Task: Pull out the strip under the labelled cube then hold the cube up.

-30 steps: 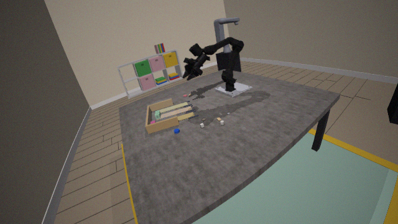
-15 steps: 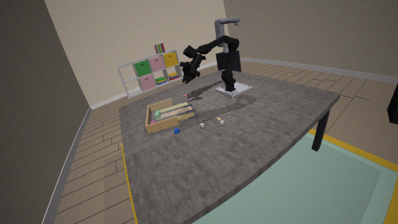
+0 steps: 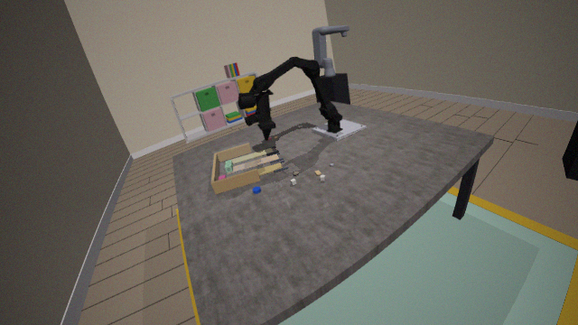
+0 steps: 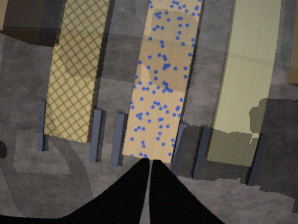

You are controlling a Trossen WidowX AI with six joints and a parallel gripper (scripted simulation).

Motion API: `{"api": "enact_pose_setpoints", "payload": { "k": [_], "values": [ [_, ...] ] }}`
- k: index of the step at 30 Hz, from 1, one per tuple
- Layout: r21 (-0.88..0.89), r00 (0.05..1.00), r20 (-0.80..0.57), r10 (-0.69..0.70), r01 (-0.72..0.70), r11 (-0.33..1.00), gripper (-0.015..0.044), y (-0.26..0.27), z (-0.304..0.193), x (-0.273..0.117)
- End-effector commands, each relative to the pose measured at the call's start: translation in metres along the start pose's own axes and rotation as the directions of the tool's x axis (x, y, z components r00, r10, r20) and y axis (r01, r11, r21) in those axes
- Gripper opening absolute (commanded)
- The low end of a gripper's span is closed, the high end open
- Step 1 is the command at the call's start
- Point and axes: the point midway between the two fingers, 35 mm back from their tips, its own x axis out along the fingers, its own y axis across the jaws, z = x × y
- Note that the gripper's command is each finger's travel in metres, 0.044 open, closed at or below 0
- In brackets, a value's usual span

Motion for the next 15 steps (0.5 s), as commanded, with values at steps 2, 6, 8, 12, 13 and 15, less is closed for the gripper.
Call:
{"api": "enact_pose_setpoints", "payload": {
  "k": [2, 6, 8, 12, 13, 15],
  "values": [
    [0.037, 0.989, -0.146, -0.038, 0.043, 0.998, 0.0, 0.002, 0.001, 0.022],
    [0.037, 0.989, -0.146, -0.038, 0.043, 0.998, 0.0, 0.002, 0.001, 0.023],
    [0.037, 0.989, -0.146, -0.038, 0.043, 0.998, 0.0, 0.002, 0.001, 0.025],
    [0.037, 0.989, -0.146, -0.038, 0.043, 0.998, 0.0, 0.002, 0.0, 0.031],
    [0.037, 0.989, -0.146, -0.038, 0.043, 0.998, 0.0, 0.002, 0.0, 0.033],
    [0.037, 0.989, -0.146, -0.038, 0.043, 0.998, 0.0, 0.002, 0.0, 0.036]
  ]
}}
